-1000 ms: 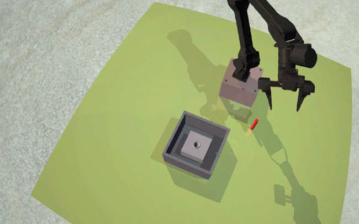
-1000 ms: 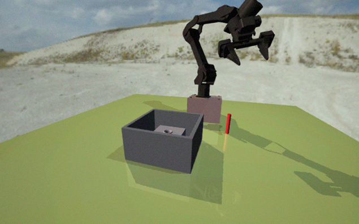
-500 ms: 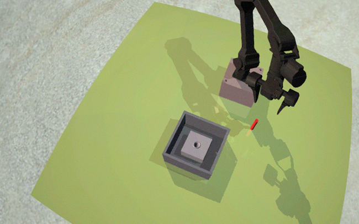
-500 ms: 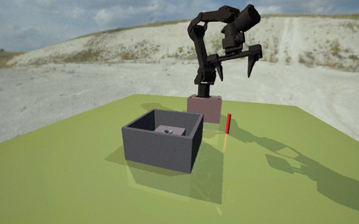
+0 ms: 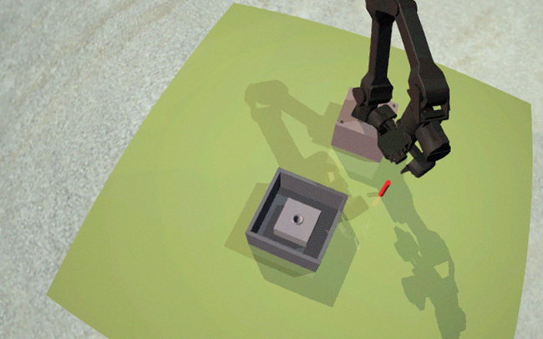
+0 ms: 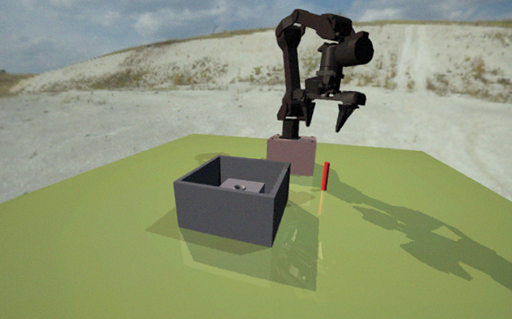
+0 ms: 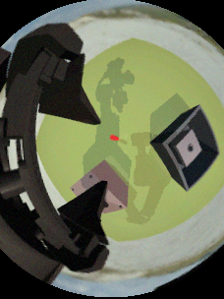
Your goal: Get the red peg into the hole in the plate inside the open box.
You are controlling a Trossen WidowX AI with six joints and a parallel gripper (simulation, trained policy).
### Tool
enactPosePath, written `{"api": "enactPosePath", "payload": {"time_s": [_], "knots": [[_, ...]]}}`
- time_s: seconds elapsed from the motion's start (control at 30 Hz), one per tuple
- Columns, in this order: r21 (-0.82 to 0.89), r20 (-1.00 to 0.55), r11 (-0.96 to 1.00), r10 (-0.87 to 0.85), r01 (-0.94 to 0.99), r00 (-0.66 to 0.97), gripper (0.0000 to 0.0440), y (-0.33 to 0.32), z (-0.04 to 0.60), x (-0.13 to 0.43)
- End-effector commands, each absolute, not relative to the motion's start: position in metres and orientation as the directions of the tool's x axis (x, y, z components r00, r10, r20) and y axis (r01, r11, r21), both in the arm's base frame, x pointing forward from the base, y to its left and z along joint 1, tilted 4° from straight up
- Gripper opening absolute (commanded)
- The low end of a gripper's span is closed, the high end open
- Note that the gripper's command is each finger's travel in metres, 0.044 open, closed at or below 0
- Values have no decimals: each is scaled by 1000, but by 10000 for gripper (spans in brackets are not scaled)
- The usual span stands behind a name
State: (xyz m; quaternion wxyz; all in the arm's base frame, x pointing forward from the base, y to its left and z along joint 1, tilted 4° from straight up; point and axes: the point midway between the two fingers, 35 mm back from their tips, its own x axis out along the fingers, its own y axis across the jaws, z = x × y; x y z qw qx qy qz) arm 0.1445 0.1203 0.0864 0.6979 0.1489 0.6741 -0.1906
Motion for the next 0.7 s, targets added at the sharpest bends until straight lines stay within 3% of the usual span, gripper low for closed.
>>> {"api": "enactPosePath", "payload": {"time_s": [0.0, 0.67], "knots": [[-121, -993, 849, -107, 515, -57, 440, 119, 75, 140], [-255, -966, 782, -177, 569, -189, 440, 129, 21, 144]]}}
